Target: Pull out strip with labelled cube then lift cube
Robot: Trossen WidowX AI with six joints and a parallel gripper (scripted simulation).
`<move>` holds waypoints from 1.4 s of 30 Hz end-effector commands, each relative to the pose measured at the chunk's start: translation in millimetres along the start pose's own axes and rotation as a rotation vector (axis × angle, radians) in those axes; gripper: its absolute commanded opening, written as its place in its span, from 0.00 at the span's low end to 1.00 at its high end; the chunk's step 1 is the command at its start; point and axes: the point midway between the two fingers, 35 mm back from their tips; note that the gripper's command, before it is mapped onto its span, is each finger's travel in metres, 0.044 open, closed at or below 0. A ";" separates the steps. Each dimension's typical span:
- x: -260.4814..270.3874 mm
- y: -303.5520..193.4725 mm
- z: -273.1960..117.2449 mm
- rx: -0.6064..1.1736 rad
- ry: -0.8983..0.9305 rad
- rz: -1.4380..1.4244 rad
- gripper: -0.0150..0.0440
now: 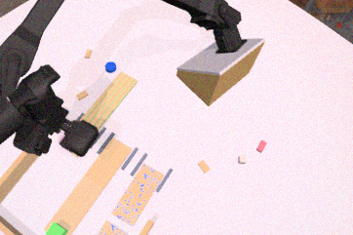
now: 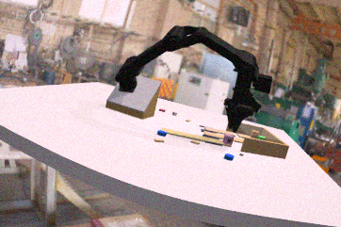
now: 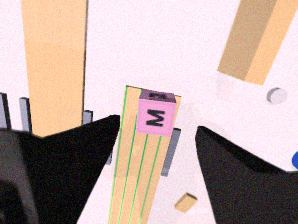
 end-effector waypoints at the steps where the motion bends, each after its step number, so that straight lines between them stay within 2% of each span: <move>1: 1.1 -1.9 12.2 0.014 0.003 -0.009 0.68; 21: 1.6 -3.7 44.4 0.014 0.001 -0.009 0.68; 31: 1.7 -3.8 45.4 0.014 0.001 -0.009 0.68; 35: 2.0 -2.5 43.0 0.008 0.004 -0.003 0.50; 42: 2.0 -2.5 43.0 0.008 0.004 -0.003 0.42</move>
Point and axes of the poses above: the point midway between the two fingers, 35 mm back from their tips, its own z axis out along the fingers, its own x axis across the jaws, y = z × x, and after that the axes turned 2 degrees about -z, right-handed
